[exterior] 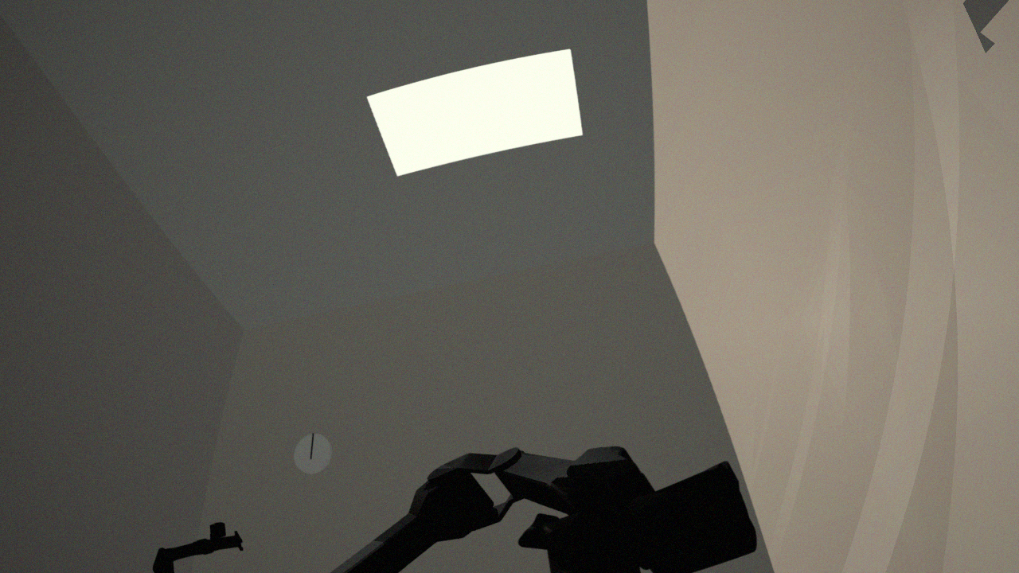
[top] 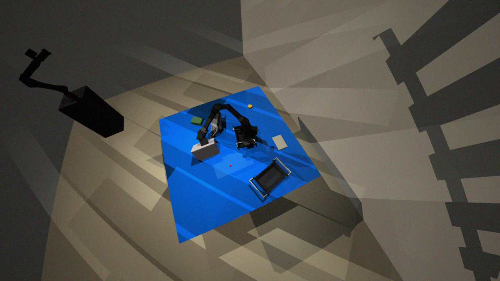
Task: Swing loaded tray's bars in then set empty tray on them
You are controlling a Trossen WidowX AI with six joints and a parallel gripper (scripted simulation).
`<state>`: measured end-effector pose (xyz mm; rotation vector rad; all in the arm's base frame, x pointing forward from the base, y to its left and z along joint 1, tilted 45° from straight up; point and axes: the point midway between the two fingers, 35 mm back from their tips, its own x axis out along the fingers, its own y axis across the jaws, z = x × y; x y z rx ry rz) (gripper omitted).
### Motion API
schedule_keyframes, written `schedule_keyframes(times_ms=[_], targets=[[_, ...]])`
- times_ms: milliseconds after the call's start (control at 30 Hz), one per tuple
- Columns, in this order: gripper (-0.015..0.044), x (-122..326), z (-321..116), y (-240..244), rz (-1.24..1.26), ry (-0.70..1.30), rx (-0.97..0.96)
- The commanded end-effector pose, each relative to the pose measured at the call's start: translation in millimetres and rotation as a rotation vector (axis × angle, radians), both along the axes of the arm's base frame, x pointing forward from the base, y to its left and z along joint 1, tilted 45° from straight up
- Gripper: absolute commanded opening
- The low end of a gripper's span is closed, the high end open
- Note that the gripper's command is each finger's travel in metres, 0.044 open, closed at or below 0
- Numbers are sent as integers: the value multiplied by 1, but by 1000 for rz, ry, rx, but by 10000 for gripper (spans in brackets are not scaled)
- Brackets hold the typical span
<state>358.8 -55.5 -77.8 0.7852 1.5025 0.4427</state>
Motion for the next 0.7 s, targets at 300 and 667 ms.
schedule_keyframes(times_ms=[300,667], targets=[[0,5,31,-37,-4,2,-7],[0,-9,109,-108,0,3,-6]])
